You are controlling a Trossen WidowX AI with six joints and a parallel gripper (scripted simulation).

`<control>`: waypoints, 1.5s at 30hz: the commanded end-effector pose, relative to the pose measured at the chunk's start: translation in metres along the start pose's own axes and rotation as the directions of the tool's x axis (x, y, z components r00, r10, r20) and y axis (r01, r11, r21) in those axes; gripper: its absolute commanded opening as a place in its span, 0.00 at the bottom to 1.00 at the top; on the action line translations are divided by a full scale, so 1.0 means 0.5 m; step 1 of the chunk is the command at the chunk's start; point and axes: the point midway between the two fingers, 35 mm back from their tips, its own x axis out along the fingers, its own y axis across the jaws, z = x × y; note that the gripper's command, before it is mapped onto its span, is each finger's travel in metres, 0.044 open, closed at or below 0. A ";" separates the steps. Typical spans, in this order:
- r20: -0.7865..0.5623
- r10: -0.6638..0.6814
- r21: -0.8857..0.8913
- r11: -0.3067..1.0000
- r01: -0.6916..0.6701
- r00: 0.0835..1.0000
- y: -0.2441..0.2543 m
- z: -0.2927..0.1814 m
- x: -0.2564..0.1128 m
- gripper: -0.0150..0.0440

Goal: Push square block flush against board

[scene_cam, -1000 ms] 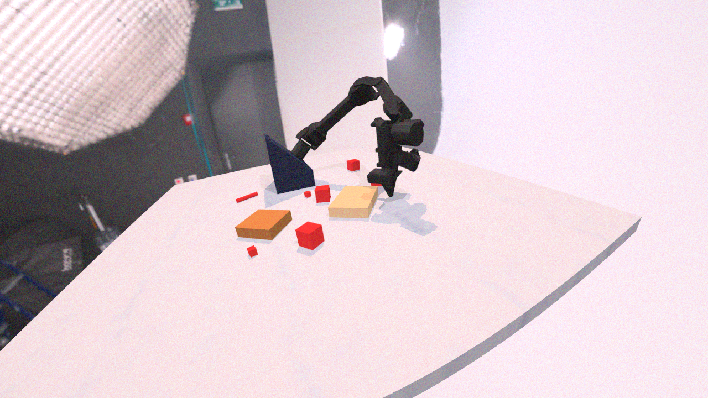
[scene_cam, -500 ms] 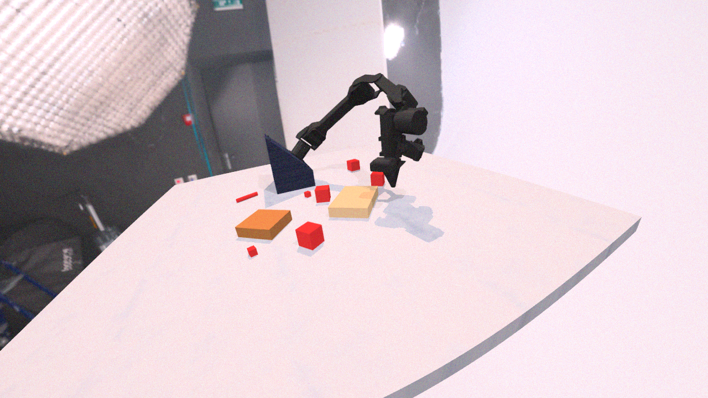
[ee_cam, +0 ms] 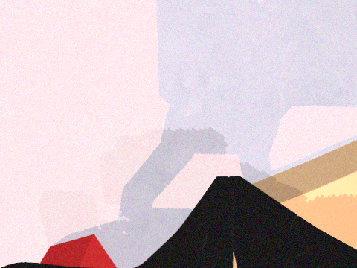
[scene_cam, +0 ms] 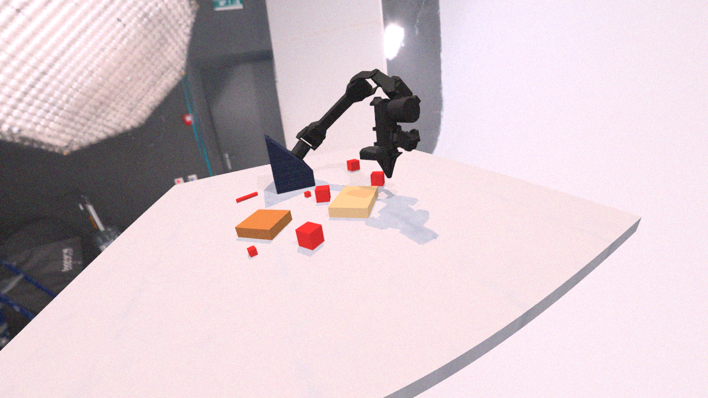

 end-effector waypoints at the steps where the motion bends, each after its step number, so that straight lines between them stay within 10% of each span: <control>1: 0.000 0.003 0.149 0.989 -0.003 1.000 0.002 -0.025 -0.002 0.25; 27: -0.010 0.012 0.865 0.501 0.003 1.000 0.024 -0.190 0.000 0.25; 45: -0.009 0.015 0.919 0.394 0.002 1.000 0.031 -0.216 0.112 0.25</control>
